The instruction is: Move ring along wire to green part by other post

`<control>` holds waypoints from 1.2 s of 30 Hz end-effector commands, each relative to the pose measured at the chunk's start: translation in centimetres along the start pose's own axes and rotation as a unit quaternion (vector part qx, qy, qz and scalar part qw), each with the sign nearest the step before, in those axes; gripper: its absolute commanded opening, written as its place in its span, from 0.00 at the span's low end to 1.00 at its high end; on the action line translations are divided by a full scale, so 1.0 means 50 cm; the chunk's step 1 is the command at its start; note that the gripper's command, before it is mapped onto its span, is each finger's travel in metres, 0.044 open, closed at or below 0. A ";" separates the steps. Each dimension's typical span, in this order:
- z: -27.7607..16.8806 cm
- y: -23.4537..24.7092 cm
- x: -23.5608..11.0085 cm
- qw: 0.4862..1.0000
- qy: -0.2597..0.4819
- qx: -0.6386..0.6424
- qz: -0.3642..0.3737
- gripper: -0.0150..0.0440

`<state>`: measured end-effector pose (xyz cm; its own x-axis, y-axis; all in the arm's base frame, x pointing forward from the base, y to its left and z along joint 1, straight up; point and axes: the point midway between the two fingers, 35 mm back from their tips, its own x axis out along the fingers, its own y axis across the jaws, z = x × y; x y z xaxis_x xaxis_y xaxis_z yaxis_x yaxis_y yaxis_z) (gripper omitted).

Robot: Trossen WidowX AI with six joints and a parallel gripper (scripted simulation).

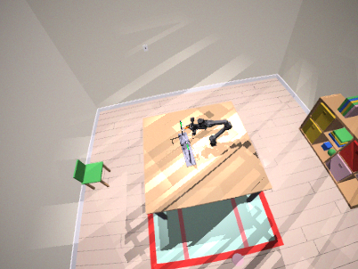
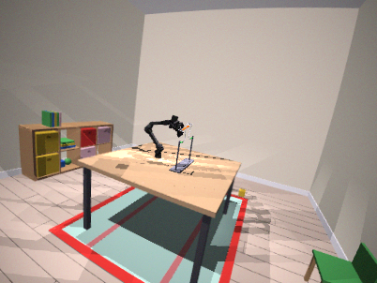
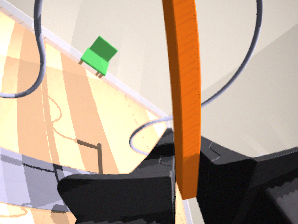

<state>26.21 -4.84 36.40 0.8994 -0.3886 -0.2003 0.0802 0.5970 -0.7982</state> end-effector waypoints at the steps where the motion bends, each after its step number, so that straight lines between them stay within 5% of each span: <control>1: -0.002 -0.002 0.001 0.999 -0.002 -0.030 -0.016 0.00; 36: 0.006 -0.033 0.001 0.962 -0.028 -0.236 -0.133 0.00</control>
<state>26.21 -5.61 37.93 0.8963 -0.4410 0.0455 0.1202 0.1428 -0.9824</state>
